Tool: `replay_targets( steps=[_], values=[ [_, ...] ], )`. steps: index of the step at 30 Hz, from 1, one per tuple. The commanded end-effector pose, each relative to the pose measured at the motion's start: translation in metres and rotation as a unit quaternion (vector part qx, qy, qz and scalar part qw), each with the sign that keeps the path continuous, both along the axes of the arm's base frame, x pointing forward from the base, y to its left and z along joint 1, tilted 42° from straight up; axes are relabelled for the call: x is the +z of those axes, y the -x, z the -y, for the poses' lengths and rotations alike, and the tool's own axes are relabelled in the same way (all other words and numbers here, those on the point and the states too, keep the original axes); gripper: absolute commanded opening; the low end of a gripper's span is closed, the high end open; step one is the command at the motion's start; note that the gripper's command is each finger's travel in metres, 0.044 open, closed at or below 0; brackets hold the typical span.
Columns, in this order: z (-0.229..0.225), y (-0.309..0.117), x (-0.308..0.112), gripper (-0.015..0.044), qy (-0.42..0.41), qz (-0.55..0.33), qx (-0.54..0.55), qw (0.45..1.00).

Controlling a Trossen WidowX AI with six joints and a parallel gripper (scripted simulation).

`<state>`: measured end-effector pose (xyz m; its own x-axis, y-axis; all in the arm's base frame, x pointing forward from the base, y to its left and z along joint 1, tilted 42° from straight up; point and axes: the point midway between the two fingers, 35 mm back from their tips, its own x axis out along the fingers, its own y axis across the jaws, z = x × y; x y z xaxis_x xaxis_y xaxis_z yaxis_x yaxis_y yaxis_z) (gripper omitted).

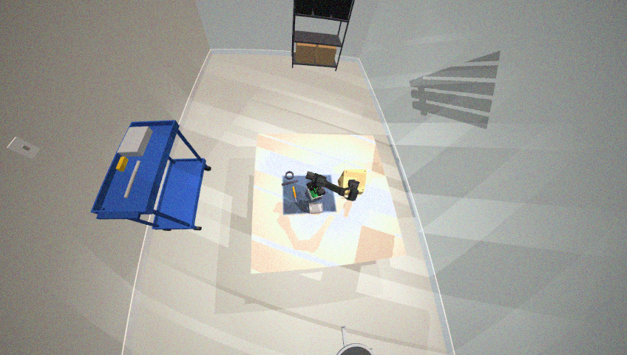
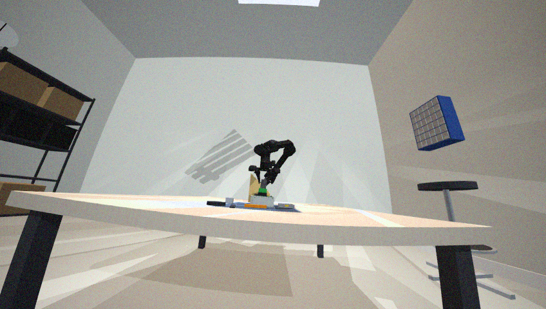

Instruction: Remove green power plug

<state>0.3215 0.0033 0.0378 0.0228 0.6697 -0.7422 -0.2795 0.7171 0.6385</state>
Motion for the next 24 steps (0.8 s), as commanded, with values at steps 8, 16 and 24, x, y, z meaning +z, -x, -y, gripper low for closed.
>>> replay_targets(
  steps=[8,16,24],
  values=[
    [-0.007,0.0,-0.008,0.0251,0.001,-0.003,-0.001,1.0],
    [-0.012,0.0,-0.014,0.0251,0.001,-0.003,-0.001,1.0],
    [-0.012,0.0,-0.014,0.0094,0.001,-0.003,-0.001,1.0]
  ],
)
